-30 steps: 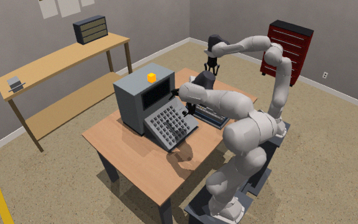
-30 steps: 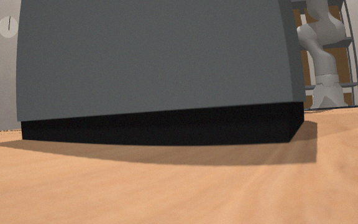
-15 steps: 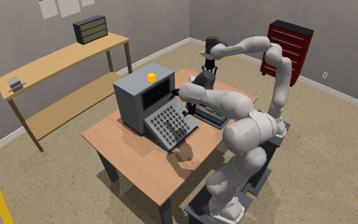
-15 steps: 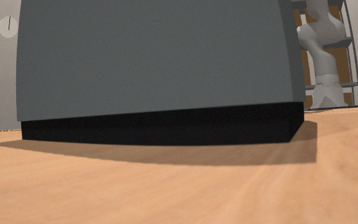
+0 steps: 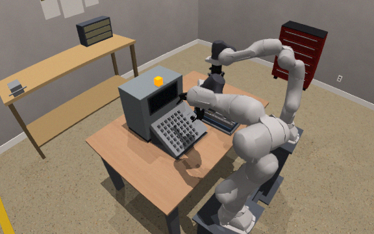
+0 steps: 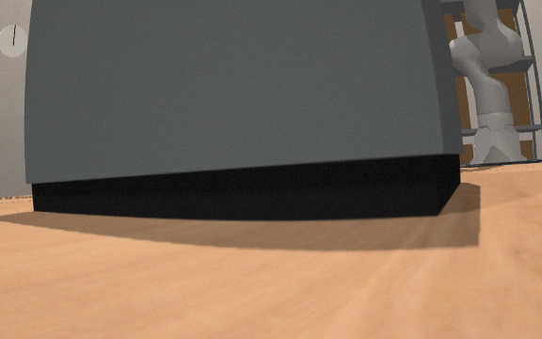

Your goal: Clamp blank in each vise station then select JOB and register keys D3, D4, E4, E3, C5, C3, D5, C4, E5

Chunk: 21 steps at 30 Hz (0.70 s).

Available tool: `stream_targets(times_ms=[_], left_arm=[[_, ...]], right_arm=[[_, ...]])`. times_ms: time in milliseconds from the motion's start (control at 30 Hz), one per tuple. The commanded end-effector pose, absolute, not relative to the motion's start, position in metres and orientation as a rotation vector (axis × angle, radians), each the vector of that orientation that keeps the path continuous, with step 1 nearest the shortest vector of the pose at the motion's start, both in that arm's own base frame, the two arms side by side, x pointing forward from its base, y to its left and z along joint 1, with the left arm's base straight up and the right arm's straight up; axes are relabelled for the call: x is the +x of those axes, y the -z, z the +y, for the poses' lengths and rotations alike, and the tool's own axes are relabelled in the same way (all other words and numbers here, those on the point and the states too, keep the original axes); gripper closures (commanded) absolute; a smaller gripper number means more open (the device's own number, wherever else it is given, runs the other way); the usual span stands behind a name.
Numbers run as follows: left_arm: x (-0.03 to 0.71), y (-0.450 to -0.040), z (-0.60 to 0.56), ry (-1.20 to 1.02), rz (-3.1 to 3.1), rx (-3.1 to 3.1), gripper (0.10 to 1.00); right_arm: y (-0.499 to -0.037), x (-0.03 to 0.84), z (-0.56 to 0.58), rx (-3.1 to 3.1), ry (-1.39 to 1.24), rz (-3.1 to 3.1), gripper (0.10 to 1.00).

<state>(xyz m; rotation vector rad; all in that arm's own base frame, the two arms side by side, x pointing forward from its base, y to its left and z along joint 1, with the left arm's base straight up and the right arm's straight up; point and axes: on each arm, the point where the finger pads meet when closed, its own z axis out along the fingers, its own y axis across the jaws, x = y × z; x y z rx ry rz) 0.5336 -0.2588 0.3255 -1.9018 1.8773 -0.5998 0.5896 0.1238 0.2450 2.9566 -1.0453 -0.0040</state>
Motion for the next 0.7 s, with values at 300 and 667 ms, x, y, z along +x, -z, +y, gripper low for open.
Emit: stream_targets(times_ms=[300,667], left_arm=[[0.534,-0.326,-0.259,0.6,1.877,-1.902,0.098],[0.534,-0.326,-0.259,0.6,1.877,-1.902,0.098]], right_arm=[[-0.248,0.578,0.167,3.104,0.001,-0.489,0.999],[-0.248,0.569,0.196,3.134,0.001,-0.222,0.999]])
